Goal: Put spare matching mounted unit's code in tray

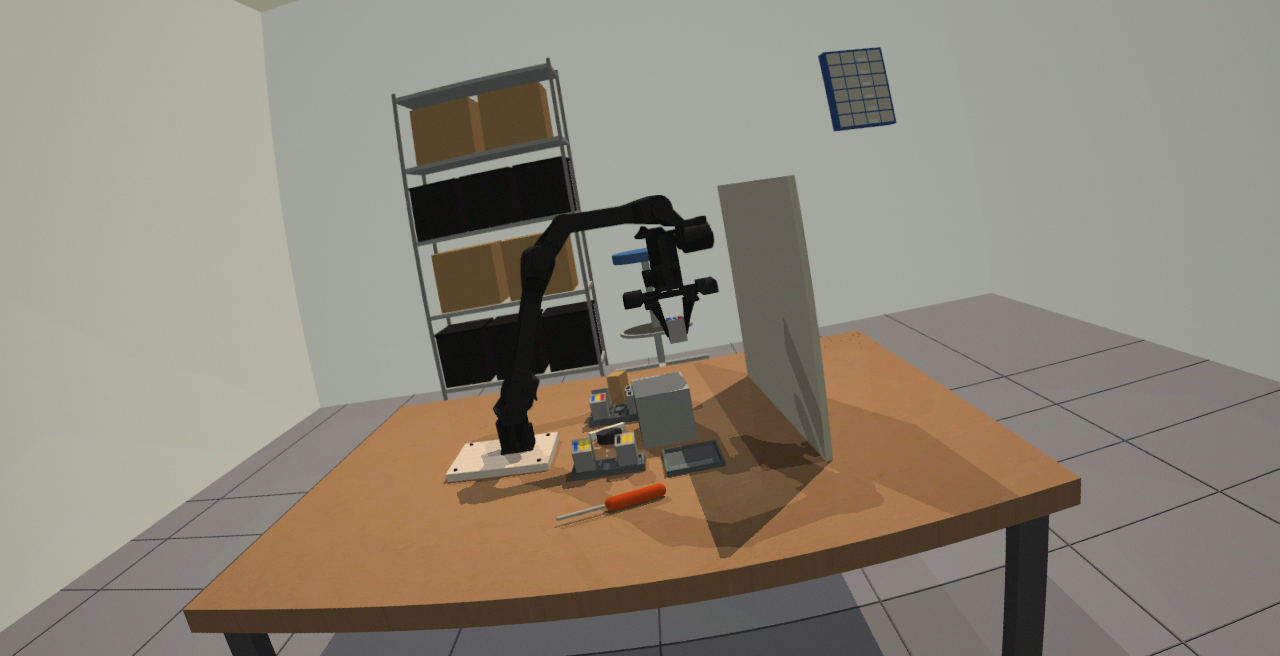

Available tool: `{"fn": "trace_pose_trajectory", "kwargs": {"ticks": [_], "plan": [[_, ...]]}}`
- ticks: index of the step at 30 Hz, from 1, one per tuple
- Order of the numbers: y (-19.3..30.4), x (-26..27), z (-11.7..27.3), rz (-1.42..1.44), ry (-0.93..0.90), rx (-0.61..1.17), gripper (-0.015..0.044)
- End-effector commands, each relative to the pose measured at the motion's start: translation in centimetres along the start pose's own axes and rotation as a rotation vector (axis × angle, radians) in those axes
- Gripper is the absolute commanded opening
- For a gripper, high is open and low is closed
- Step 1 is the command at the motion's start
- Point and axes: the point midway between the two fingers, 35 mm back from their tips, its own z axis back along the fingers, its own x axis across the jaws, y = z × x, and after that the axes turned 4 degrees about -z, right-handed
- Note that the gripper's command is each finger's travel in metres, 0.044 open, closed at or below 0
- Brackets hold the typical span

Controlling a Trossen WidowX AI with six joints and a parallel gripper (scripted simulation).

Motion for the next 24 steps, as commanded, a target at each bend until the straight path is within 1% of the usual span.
{"fn": "trace_pose_trajectory", "kwargs": {"ticks": [1, 11, 24], "plan": [[2.0, -0.9, 0.1, -0.003, 0.010, 0.002, 0.0000], [8.1, -2.4, 0.1, -0.010, 0.017, 0.012, 0.0000], [16.3, -2.3, 0.0, -0.025, 0.006, 0.022, 0.0000]]}}
